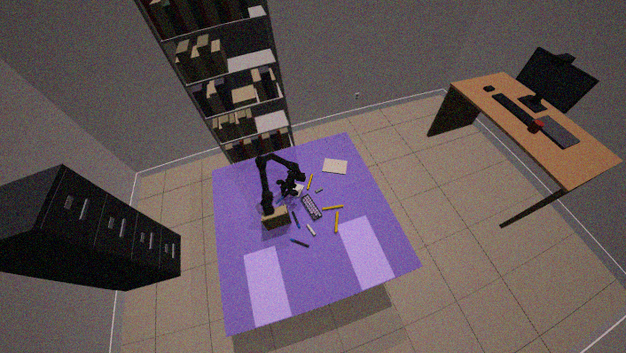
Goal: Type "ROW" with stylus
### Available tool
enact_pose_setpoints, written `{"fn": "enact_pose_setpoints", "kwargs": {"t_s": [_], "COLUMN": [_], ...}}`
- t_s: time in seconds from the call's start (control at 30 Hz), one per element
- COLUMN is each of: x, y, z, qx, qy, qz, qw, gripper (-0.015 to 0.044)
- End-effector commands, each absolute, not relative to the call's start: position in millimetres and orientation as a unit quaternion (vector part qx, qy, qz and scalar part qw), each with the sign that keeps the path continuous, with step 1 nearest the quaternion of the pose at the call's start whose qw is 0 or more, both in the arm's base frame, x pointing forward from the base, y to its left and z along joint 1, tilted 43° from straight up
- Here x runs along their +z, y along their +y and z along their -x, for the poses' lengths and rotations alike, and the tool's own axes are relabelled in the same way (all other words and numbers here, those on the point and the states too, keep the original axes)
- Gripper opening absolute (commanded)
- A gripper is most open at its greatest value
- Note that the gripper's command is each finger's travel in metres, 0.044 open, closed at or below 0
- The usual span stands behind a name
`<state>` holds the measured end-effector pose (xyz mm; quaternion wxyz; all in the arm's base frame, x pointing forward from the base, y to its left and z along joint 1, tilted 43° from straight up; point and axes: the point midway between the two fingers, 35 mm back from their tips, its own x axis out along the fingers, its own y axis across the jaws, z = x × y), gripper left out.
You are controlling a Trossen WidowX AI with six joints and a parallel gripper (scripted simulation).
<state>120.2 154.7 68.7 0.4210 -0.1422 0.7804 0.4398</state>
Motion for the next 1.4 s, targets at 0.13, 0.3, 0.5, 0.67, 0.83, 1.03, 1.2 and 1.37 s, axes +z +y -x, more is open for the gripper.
{"fn": "enact_pose_setpoints", "kwargs": {"t_s": [0.13,0.3,0.5,0.67,0.83,1.03,1.2,1.37], "x": [75,79,85,92,99,108,107,103], "y": [159,162,166,170,174,179,179,184], "z": [-108,-102,-95,-89,-83,-77,-77,-77], "qx": [0.473,0.492,0.512,0.527,0.54,0.551,0.552,0.552], "qy": [0.723,0.678,0.618,0.563,0.504,0.439,0.437,0.437], "qz": [0.247,0.311,0.381,0.433,0.479,0.521,0.522,0.522], "qw": [0.439,0.449,0.459,0.467,0.474,0.481,0.481,0.481], "gripper": [0.0,0.0,0.0,0.0,0.0,0.0,0.0,0.0]}}
